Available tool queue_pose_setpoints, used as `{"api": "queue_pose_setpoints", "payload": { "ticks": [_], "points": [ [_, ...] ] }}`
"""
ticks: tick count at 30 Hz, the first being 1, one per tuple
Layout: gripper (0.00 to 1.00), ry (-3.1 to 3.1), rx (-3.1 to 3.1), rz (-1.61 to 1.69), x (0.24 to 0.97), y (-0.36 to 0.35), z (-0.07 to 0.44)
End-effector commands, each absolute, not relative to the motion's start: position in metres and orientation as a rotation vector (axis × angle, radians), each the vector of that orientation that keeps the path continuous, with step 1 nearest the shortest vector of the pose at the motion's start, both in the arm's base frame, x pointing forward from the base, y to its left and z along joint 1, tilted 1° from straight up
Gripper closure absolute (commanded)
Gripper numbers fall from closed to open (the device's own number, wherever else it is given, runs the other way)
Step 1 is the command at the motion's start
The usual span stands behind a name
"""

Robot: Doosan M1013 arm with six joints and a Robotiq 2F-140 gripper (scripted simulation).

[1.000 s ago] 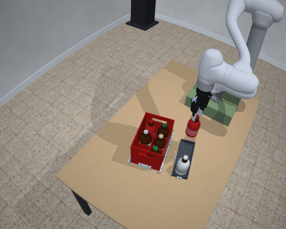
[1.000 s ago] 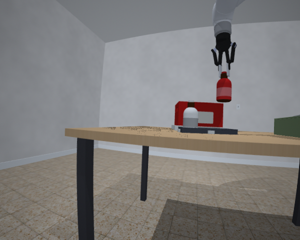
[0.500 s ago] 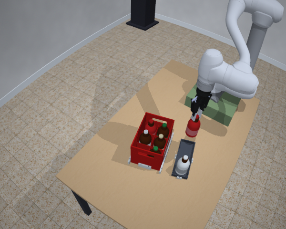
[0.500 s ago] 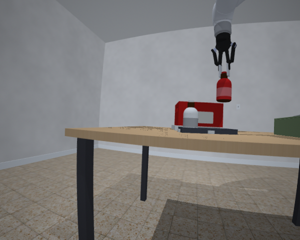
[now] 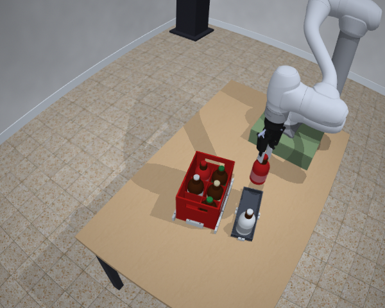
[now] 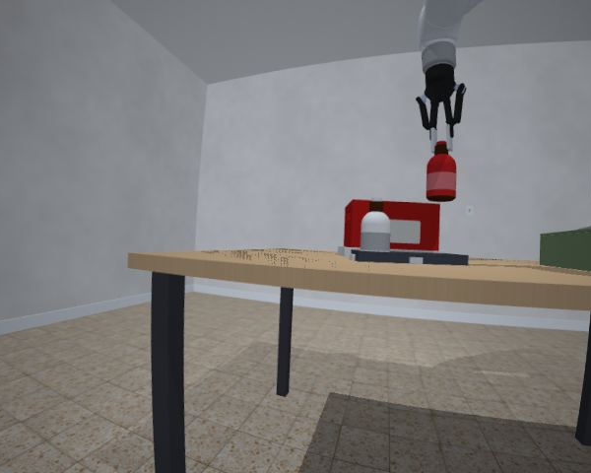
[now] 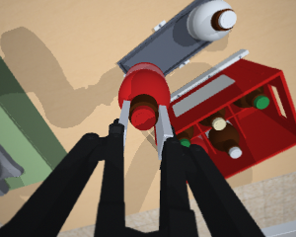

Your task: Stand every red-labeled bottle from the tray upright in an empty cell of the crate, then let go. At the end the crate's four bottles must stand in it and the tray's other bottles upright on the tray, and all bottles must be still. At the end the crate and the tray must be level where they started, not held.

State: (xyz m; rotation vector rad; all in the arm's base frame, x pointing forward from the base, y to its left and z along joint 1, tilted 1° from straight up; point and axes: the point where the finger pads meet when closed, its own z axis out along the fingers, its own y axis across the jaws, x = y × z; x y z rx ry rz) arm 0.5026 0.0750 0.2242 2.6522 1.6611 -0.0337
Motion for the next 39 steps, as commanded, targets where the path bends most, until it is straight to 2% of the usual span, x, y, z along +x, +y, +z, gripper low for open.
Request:
{"api": "queue_pose_setpoints", "payload": {
  "ticks": [1,39],
  "points": [
    [1.0,1.661,2.652,-0.033,0.503,0.075,0.224],
    [1.0,1.661,2.652,-0.033,0.503,0.075,0.247]
  ]
}}
